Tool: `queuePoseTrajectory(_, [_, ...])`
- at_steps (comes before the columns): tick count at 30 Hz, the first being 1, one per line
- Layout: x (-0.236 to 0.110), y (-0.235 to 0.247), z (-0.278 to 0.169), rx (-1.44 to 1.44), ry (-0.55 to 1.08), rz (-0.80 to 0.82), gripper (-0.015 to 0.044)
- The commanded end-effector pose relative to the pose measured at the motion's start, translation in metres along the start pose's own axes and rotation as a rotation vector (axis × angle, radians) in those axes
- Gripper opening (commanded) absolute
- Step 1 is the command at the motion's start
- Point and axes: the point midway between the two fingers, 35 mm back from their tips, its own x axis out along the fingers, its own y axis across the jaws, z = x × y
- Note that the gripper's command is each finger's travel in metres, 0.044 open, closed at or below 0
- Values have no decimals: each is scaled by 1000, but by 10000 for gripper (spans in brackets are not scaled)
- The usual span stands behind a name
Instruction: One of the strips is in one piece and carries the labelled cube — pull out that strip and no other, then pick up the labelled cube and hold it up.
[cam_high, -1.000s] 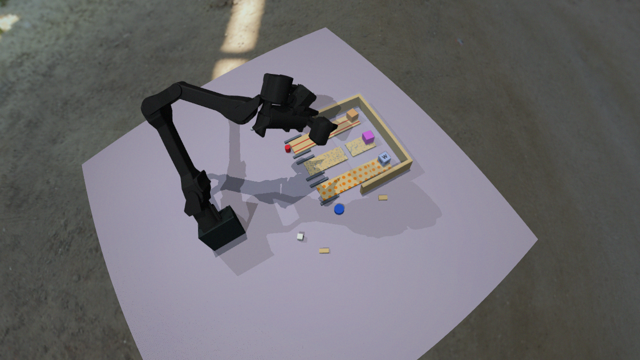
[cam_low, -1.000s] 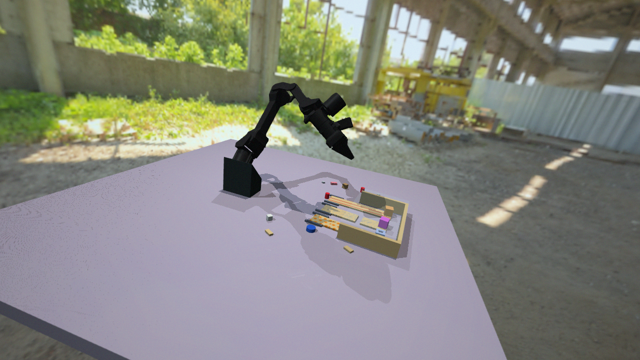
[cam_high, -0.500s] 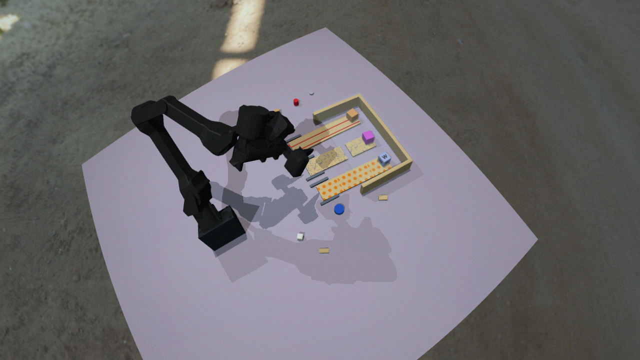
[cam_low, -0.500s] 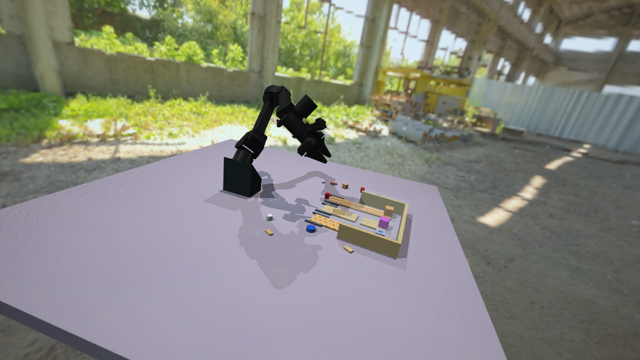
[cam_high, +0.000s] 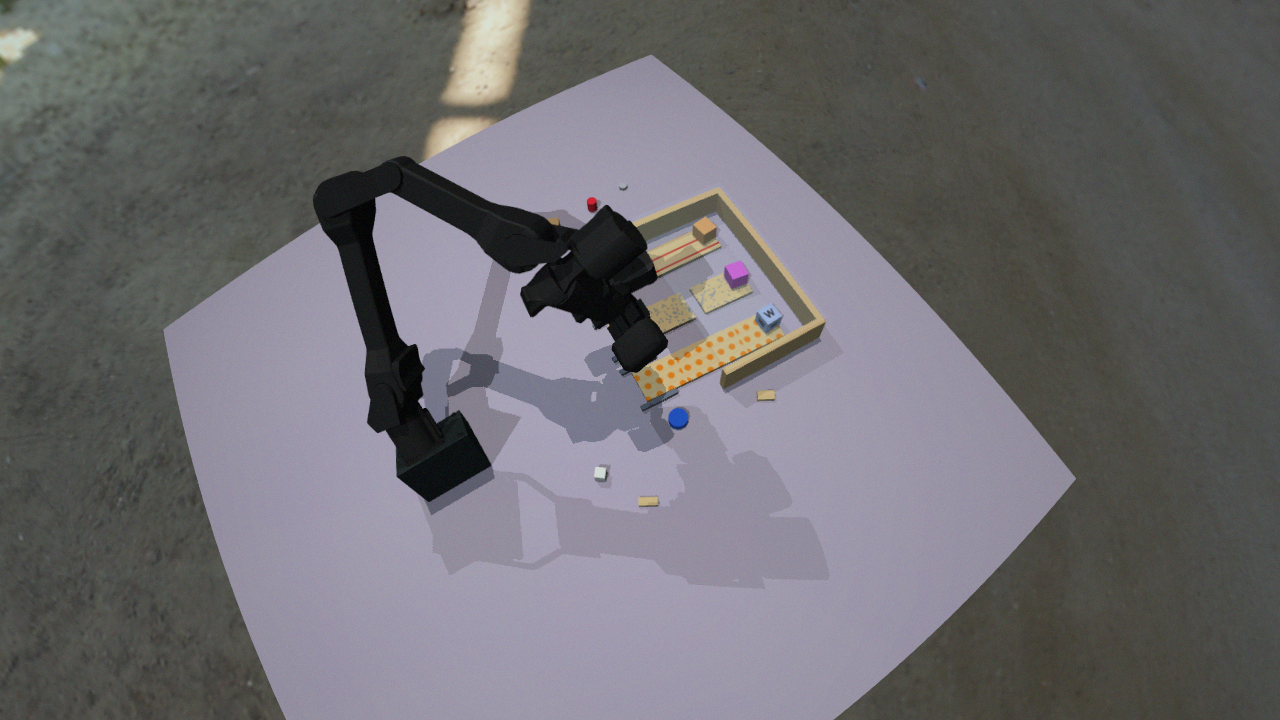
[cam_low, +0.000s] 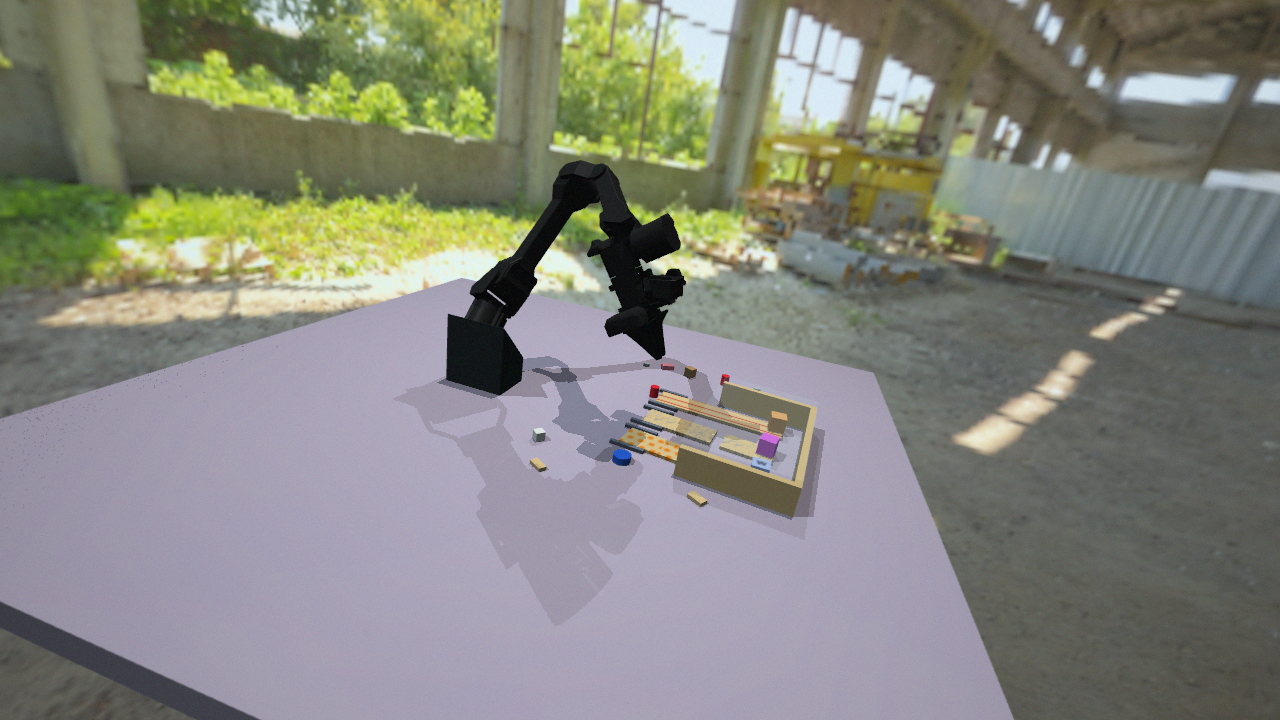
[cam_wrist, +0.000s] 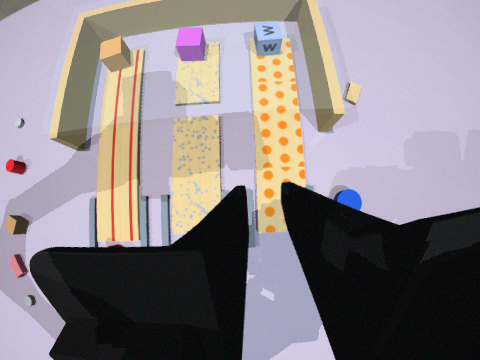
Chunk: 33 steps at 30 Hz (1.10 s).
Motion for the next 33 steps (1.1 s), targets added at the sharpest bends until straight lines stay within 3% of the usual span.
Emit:
queuePoseTrajectory(1, [41, -21, -12, 29, 332, -33, 0])
queuePoseTrajectory(7, [63, -30, -28, 40, 570, -26, 0])
queuePoseTrajectory(33, [84, -32, -37, 40, 575, -26, 0])
